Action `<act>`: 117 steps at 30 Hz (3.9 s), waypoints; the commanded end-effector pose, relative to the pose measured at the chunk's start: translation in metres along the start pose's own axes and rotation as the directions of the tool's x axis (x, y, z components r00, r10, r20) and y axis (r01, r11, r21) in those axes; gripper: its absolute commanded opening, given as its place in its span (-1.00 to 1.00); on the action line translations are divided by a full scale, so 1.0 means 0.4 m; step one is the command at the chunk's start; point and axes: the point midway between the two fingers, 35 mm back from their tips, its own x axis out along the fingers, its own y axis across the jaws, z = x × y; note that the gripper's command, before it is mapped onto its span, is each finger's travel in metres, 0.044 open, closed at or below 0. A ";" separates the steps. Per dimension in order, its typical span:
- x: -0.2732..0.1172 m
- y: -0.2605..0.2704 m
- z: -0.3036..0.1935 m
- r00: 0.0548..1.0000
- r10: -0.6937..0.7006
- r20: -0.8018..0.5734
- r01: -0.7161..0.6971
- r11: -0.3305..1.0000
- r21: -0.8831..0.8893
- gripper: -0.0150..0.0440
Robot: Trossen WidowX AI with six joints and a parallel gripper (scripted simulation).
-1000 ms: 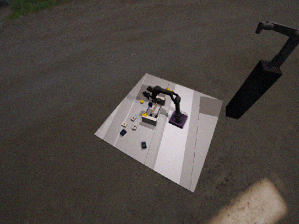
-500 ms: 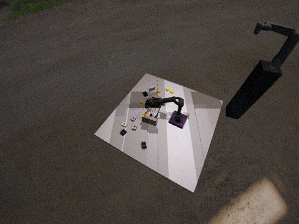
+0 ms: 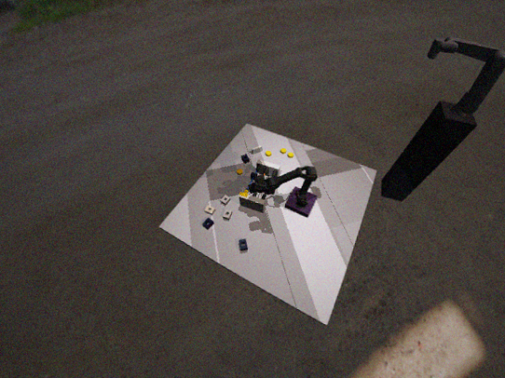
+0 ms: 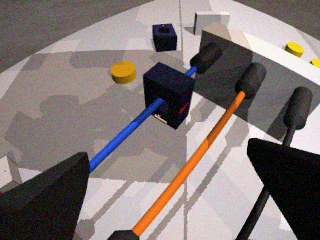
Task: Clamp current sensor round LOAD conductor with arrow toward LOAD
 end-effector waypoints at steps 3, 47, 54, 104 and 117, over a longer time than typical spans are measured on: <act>-0.001 0.002 -0.002 1.000 0.003 -0.006 -0.003 1.000 0.001 1.00; 0.203 -0.084 0.218 0.718 0.154 -0.678 0.408 0.697 0.590 1.00; 0.203 -0.084 0.218 0.718 0.154 -0.678 0.408 0.697 0.590 1.00; 0.203 -0.084 0.218 0.718 0.154 -0.678 0.408 0.697 0.590 1.00; 0.203 -0.084 0.218 0.718 0.154 -0.678 0.408 0.697 0.590 1.00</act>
